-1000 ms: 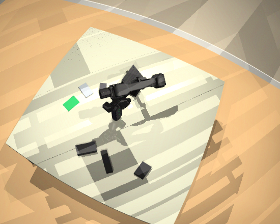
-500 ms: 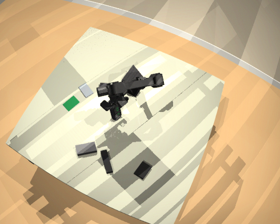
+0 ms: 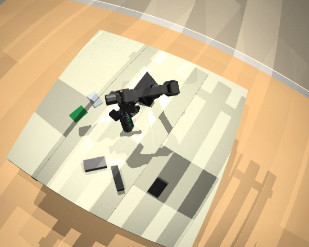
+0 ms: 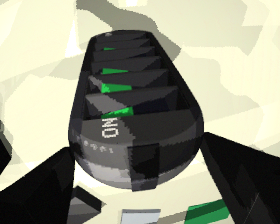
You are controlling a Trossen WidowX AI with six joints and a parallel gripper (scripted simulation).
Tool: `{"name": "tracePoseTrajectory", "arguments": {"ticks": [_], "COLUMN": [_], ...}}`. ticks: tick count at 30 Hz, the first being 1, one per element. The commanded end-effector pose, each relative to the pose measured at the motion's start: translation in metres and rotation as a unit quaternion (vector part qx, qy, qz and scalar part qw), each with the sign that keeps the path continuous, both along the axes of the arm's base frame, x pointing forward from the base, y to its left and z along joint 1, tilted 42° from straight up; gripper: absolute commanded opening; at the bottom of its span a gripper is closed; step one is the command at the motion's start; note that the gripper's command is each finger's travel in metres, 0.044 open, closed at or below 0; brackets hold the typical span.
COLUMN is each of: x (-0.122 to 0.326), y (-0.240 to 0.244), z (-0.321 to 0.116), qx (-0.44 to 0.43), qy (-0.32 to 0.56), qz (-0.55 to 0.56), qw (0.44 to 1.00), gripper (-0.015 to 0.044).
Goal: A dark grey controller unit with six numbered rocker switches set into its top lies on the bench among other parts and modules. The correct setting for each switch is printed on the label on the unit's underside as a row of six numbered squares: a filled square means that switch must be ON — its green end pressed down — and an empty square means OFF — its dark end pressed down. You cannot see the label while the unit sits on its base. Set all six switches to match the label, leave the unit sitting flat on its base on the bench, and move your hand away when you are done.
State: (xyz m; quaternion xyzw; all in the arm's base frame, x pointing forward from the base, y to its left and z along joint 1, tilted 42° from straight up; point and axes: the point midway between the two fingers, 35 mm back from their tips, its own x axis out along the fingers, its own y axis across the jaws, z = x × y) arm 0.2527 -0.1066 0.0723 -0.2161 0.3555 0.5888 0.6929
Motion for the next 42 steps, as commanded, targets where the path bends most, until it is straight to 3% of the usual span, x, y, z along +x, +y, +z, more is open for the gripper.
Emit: {"name": "tracePoseTrajectory", "arguments": {"ticks": [1, 42], "x": [-0.002, -0.009], "y": [-0.002, -0.019], "z": [-0.005, -0.032], "qx": [0.001, 0.0], "qy": [0.003, 0.003], "qz": [0.002, 0.002], "qw": [1.0, 1.0], "gripper": [0.0338, 0.0338]}}
